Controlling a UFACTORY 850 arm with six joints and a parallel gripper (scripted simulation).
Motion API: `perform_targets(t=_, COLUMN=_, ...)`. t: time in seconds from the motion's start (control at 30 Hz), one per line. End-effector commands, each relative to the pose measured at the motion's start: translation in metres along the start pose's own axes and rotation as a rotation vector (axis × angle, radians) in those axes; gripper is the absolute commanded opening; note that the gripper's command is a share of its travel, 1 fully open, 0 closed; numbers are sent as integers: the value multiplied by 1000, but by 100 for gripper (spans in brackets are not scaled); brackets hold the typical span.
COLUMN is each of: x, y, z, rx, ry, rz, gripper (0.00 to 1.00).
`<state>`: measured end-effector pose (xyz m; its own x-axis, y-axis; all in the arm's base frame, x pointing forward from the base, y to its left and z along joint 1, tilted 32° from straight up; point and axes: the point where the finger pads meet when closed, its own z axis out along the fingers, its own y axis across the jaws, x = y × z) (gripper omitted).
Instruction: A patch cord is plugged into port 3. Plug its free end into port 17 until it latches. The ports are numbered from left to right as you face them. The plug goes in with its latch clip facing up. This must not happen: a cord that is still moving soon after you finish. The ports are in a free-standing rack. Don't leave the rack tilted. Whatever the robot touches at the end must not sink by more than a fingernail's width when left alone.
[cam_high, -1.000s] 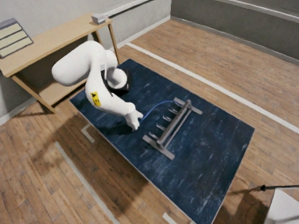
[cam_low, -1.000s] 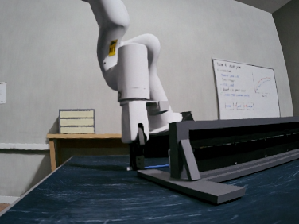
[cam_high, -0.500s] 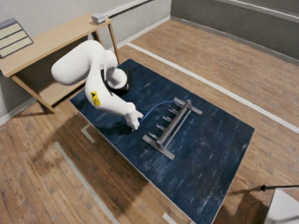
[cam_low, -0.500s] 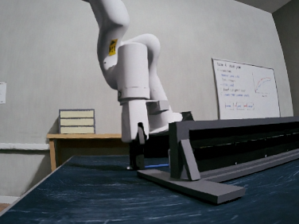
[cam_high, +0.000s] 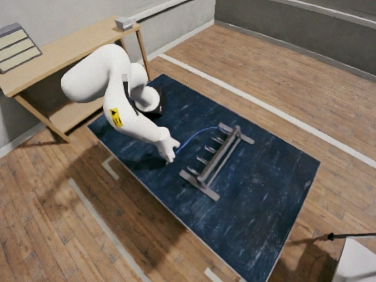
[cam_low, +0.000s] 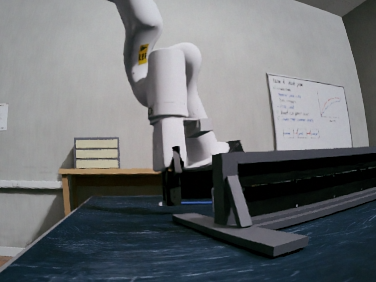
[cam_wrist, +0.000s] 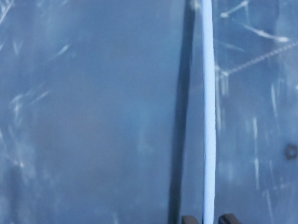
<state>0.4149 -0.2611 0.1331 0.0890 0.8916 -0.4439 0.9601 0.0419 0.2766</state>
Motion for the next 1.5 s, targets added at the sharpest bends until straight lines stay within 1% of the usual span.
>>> perform_targets(t=0.0, x=0, y=0, z=-9, rx=0, ry=-1, rz=0, gripper=0)
perform_targets(t=0.2, x=0, y=0, z=-20, rx=0, ry=-1, rz=0, gripper=0)
perform_targets(t=0.27, x=0, y=0, z=-20, rx=0, ry=-1, rz=0, gripper=0)
perform_targets(t=0.73, x=0, y=0, z=-38, rx=0, ry=-1, rz=0, gripper=0)
perform_targets(t=1.47, x=0, y=0, z=-42, rx=0, ry=0, rz=0, gripper=0)
